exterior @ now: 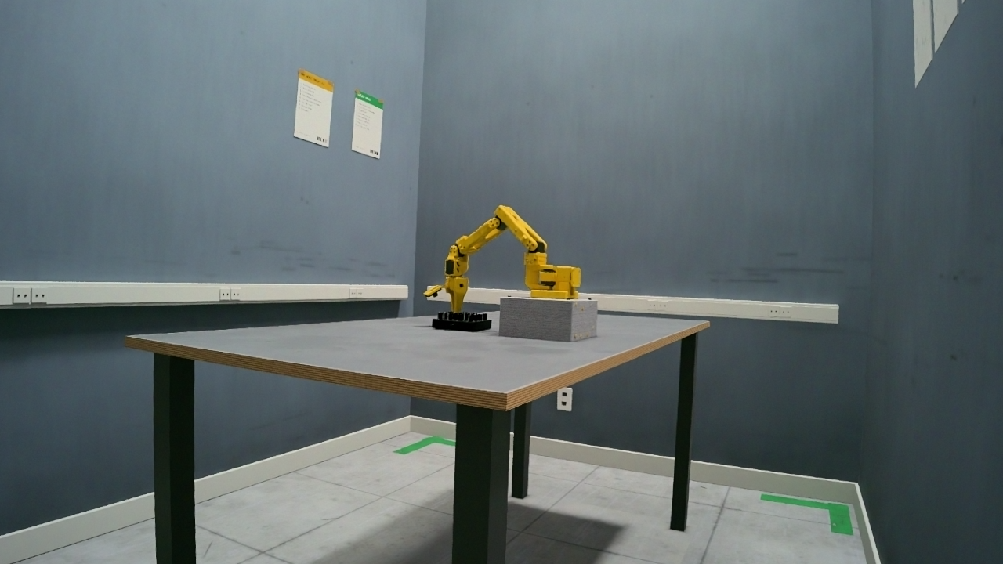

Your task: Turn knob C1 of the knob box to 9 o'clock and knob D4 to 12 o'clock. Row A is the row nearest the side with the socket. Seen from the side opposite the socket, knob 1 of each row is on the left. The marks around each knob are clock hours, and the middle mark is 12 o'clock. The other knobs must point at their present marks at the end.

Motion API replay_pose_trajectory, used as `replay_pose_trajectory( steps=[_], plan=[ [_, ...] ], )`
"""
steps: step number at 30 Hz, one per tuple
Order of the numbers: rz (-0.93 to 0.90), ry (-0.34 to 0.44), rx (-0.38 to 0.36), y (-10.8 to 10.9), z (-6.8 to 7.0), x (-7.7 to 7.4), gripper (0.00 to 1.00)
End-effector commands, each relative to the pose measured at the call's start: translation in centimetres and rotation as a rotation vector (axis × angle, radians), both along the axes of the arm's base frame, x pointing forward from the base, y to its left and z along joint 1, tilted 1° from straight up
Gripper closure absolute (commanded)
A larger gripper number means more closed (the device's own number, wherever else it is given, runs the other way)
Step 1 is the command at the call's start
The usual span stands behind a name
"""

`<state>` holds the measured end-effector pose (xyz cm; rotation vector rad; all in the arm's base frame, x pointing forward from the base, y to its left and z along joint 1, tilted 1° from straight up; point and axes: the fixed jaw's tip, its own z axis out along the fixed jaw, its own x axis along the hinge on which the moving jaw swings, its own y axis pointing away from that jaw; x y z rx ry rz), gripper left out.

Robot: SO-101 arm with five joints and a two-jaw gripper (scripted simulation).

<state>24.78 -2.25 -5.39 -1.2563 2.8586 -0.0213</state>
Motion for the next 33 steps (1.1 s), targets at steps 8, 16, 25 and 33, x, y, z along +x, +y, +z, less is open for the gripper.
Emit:
replay_pose_trajectory(
  steps=[8, 16, 25, 33],
  plan=[
    [0.049, 0.017, 0.003, -0.05, -0.17, -0.24, 0.99],
    [0.068, 0.017, 0.003, -0.06, -0.17, -0.25, 0.99],
    [0.068, 0.017, 0.003, -0.05, -0.16, -0.26, 0.98],
    [0.068, 0.017, 0.003, -0.01, -0.14, -0.31, 0.95]
  ],
)
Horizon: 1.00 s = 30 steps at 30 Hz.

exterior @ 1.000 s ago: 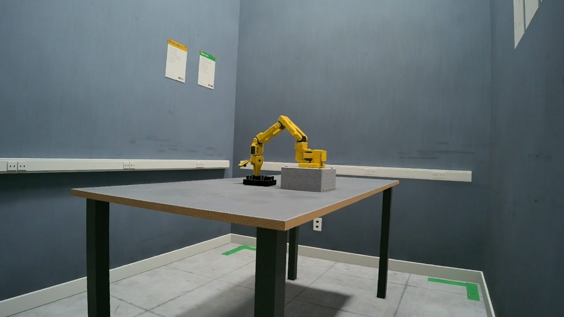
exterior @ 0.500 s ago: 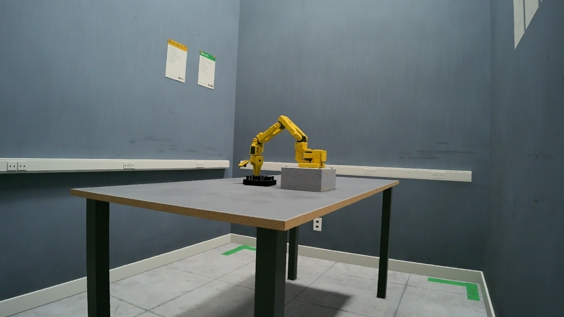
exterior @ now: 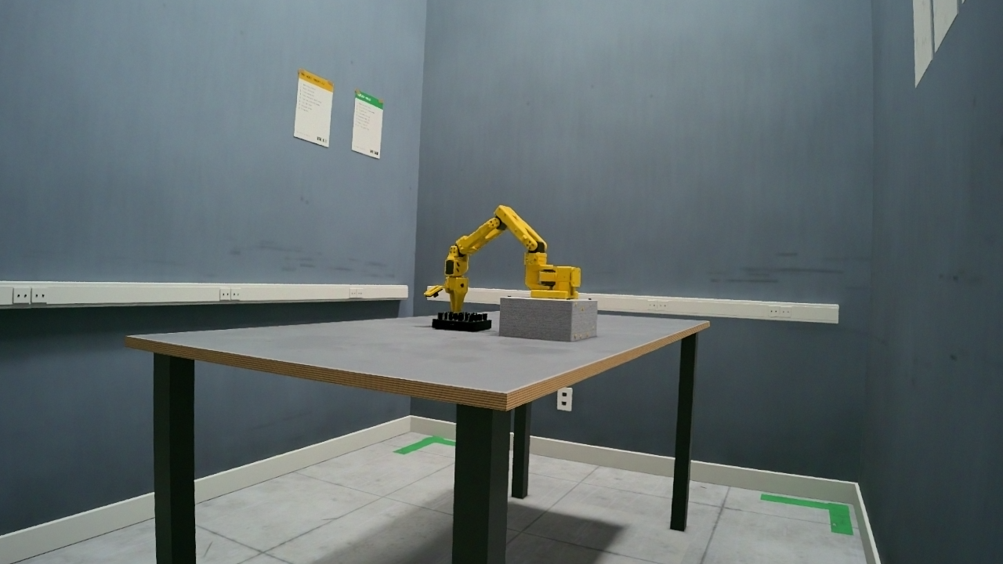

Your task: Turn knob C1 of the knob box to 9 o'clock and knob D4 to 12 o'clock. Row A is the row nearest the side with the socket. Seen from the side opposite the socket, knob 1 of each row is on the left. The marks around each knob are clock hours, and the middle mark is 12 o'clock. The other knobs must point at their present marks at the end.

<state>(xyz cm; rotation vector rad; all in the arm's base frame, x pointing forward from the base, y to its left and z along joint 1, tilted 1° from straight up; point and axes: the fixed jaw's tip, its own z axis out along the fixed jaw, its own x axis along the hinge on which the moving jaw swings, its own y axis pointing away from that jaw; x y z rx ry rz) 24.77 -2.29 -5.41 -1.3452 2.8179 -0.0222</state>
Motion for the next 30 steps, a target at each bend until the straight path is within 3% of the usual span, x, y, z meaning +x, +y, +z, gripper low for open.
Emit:
replay_pose_trajectory(
  steps=[1, 30],
  plan=[
    [0.005, 0.017, 0.004, 0.02, -0.12, -0.30, 0.95],
    [0.005, 0.017, 0.004, 0.07, 0.27, -0.33, 0.92]
  ],
)
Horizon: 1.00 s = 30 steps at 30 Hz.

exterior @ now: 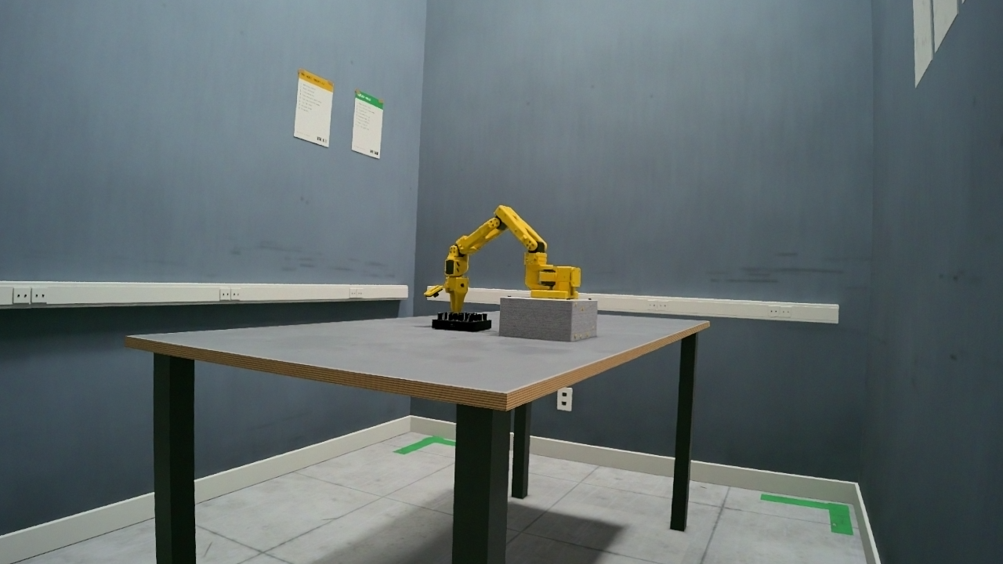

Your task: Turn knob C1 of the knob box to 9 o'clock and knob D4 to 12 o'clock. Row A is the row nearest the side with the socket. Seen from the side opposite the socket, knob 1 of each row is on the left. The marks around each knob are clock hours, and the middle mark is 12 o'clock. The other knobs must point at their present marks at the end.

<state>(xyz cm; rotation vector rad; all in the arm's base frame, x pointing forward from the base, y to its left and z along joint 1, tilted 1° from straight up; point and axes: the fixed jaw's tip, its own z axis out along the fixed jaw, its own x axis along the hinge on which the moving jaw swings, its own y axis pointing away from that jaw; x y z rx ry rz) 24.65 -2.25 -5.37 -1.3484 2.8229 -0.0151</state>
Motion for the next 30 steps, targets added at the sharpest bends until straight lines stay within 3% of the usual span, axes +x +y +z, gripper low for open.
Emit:
replay_pose_trajectory(
  steps=[1, 30],
  plan=[
    [0.005, 0.010, 0.002, 0.0, 0.3, -0.2, 0.92],
    [0.005, 0.010, 0.002, 0.1, 3.5, -0.2, 0.92]
  ],
)
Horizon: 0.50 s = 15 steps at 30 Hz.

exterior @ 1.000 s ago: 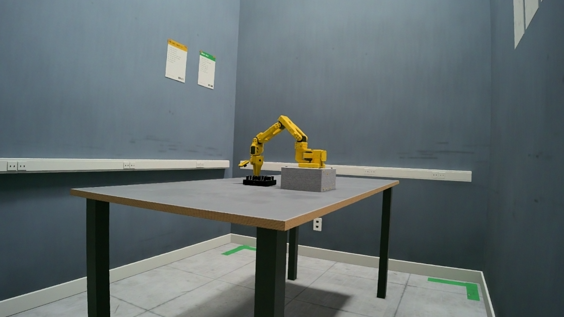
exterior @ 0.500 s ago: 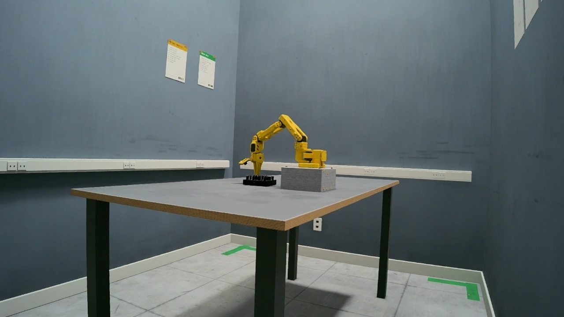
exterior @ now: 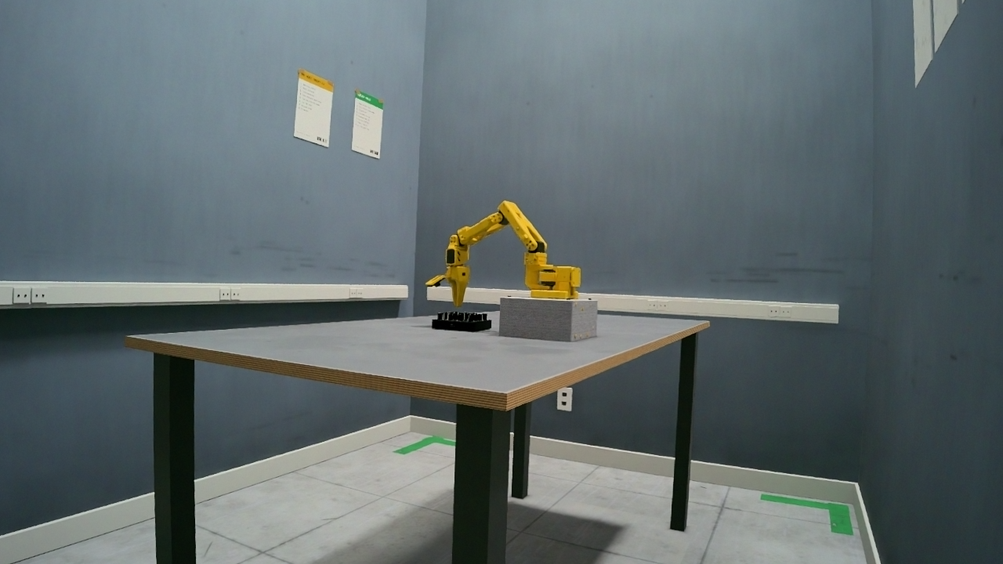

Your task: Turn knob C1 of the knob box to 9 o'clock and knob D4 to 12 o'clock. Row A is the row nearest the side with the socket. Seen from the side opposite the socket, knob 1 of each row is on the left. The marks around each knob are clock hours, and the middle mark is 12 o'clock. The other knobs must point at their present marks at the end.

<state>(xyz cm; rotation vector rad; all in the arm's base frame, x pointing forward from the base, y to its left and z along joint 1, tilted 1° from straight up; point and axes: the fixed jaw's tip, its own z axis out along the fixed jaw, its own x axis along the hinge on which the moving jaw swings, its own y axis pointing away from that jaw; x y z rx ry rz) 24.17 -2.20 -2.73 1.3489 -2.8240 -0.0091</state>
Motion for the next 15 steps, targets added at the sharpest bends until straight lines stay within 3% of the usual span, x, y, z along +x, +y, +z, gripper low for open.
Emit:
replay_pose_trajectory(
  steps=[1, 15],
  plan=[
    [0.005, -0.020, -0.001, 0.04, 0.87, 0.24, 0.92],
    [0.005, -0.020, -0.001, 0.06, 1.03, 0.01, 0.92]
  ],
)
